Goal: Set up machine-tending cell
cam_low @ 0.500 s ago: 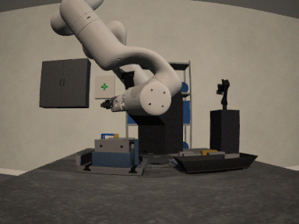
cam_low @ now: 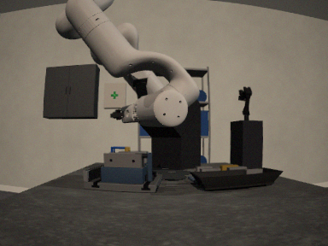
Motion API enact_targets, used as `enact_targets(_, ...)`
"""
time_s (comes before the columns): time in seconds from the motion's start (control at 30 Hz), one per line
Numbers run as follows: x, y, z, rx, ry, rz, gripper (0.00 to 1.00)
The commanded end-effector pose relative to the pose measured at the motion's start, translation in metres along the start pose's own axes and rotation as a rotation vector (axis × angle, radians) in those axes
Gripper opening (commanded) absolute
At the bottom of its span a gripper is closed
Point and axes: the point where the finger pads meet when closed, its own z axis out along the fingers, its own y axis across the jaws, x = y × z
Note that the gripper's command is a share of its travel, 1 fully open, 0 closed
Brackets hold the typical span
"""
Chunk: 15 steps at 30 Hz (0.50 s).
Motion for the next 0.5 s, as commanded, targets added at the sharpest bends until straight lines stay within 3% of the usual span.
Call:
enact_targets(0.0,0.0,0.0,0.0,0.0,-0.001,0.0,1.0)
enact_targets(0.2,-0.001,0.005,-0.003,-0.004,-0.031,0.009,1.0)
enact_targets(0.27,-0.002,0.012,-0.007,-0.012,-0.077,0.021,1.0)
enact_targets(0.37,-0.006,0.03,-0.017,-0.031,-0.195,0.053,1.0)
enact_targets(0.47,-0.008,0.041,-0.022,-0.042,-0.262,0.072,1.0)
